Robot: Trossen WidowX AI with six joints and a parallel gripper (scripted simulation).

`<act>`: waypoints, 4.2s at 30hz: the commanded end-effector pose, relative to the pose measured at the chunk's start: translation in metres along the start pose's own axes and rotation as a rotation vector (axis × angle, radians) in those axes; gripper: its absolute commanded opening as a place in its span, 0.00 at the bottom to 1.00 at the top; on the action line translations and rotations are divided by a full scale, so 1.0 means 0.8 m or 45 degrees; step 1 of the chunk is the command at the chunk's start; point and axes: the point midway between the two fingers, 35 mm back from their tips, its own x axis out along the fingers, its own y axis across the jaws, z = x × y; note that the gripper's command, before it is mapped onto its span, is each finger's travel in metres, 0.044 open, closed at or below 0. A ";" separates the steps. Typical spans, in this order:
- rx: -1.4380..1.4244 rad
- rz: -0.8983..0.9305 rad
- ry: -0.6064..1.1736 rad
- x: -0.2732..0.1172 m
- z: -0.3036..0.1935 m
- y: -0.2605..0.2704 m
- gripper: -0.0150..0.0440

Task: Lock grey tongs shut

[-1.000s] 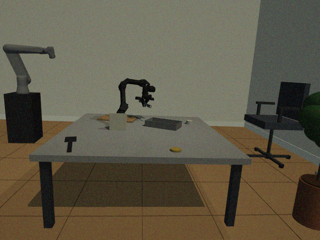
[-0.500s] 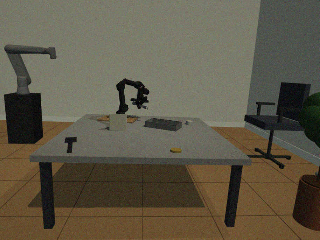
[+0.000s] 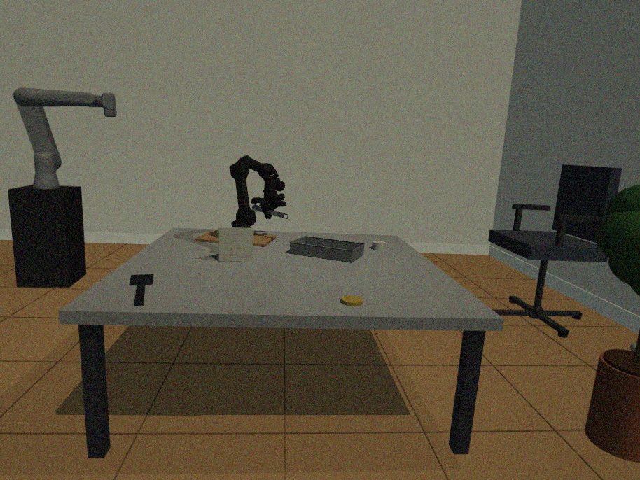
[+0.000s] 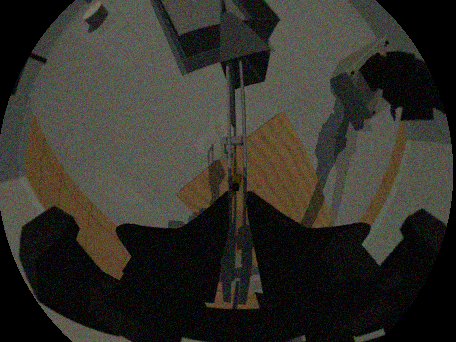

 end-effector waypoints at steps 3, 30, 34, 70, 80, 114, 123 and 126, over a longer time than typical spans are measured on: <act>-0.056 0.018 -0.016 -0.003 -0.018 -0.016 0.00; -0.306 0.111 0.010 -0.021 -0.084 -0.090 0.00; -0.334 0.130 0.028 -0.026 -0.091 -0.100 0.00; -0.468 0.118 0.216 -0.042 -0.116 -0.160 0.00; -0.497 -0.038 0.331 -0.021 -0.113 -0.168 0.00; -0.516 -0.167 1.047 -0.011 -0.104 -0.157 0.00; -0.556 -0.096 1.094 -0.014 -0.100 -0.150 0.00; -0.576 -0.068 1.089 -0.014 -0.098 -0.147 0.00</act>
